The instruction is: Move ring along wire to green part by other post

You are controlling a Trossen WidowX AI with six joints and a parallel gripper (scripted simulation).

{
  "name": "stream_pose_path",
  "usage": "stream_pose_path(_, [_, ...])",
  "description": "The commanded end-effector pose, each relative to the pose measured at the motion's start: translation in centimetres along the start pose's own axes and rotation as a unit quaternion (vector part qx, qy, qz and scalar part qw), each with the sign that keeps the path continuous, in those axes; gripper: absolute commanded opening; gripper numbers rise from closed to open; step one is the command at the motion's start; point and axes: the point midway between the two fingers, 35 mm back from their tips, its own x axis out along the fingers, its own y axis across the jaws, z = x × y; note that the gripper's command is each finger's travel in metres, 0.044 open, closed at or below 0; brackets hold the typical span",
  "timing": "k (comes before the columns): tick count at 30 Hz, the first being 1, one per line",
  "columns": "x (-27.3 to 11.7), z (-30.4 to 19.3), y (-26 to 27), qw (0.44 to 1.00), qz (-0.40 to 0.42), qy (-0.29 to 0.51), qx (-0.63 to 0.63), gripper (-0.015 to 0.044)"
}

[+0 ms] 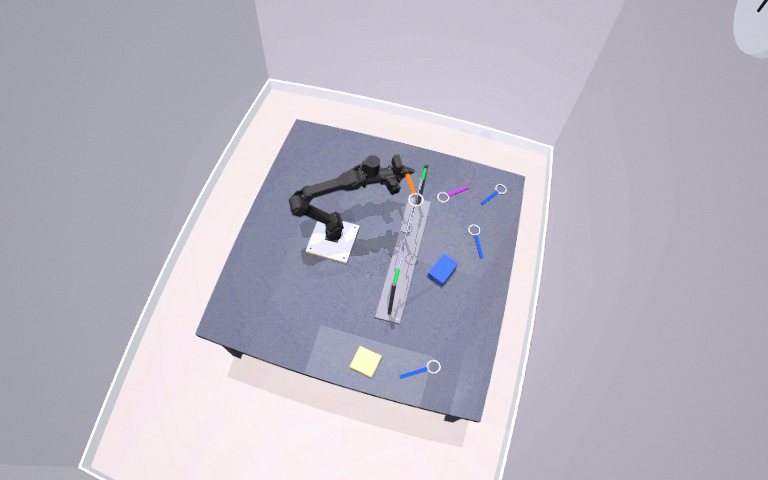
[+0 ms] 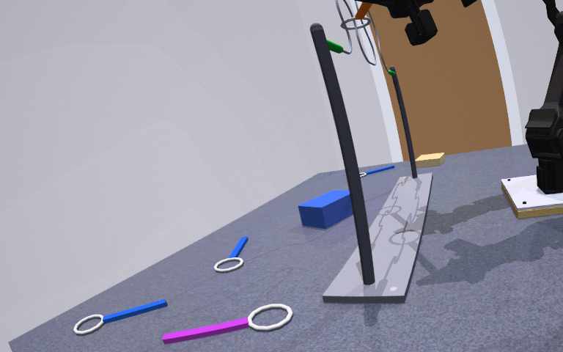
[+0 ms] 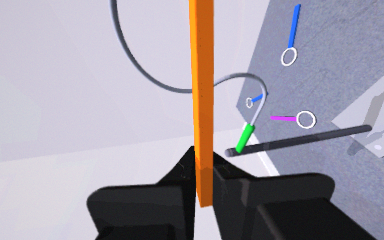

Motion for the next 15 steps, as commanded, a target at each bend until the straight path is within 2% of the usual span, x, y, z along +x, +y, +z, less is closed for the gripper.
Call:
stream_pose_path(1, [0.3, 0.0, -0.5, 0.999, -0.02, -0.005, -0.035, -0.015])
stream_pose_path(15, [0.3, 0.4, -2.5, 0.981, -0.095, -0.021, -0.166, -0.015])
